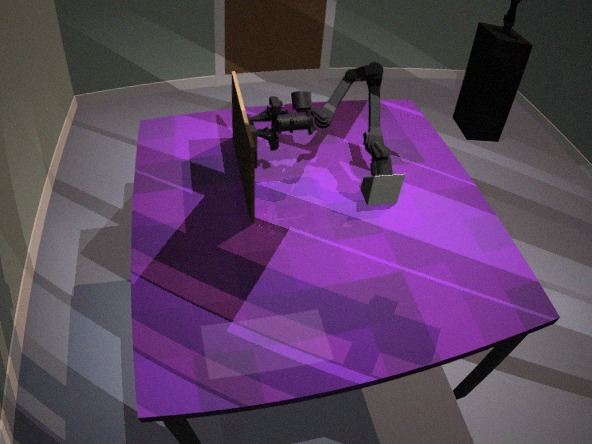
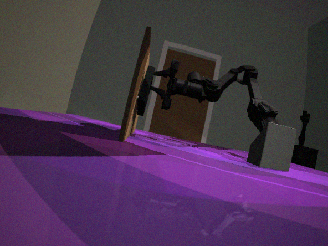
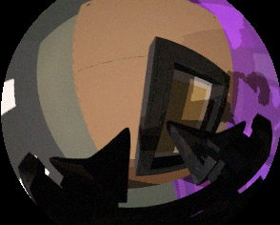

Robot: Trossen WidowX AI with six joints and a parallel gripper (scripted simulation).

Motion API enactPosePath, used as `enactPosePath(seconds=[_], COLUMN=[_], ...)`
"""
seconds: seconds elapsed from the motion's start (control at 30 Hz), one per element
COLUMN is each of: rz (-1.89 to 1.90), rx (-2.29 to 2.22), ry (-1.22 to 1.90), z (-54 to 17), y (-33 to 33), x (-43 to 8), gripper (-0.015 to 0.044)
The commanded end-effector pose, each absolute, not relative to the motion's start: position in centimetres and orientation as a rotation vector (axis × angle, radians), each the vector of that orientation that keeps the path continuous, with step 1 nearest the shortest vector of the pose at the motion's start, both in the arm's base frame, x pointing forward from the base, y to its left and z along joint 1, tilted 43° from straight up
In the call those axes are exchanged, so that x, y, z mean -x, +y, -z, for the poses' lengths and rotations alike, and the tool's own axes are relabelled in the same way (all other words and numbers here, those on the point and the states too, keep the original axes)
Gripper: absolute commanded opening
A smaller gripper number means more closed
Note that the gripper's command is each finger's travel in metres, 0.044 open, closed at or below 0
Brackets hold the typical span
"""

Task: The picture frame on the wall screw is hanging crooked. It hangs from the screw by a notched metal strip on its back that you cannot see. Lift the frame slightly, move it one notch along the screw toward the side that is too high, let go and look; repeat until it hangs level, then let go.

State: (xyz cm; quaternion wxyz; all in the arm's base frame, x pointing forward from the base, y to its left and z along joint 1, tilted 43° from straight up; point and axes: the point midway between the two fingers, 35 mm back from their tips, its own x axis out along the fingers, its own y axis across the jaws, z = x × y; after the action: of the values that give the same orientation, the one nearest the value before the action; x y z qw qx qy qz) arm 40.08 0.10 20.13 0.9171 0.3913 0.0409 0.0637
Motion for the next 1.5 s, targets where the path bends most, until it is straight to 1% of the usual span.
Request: enactPosePath(seconds=[0.0, 0.37, 0.63, 0.9, 1.17, 1.33, 1.37, 1.47], rz=[-0.131, -0.122, -0.127, -0.119, -0.113, -0.113, -0.114, -0.113], rx=[-0.814, -1.124, -1.122, -1.2, -1.277, -1.278, -1.262, -1.278], ry=[0.085, 0.11, 0.099, 0.113, 0.124, 0.124, 0.119, 0.124], z=[-20.2, -20.2, -20.9, -23.2, -23.7, -23.7, -23.6, -23.7], y=[0.1, -1.6, -1.8, -2.5, -1.5, -1.4, -1.7, -1.4], x=[-39.9, -30.7, -30.4, -25.5, -20.6, -20.5, -21.2, -20.5], gripper=[0.026, 0.026, 0.026, 0.026, 0.026, 0.026, 0.026, 0.026])
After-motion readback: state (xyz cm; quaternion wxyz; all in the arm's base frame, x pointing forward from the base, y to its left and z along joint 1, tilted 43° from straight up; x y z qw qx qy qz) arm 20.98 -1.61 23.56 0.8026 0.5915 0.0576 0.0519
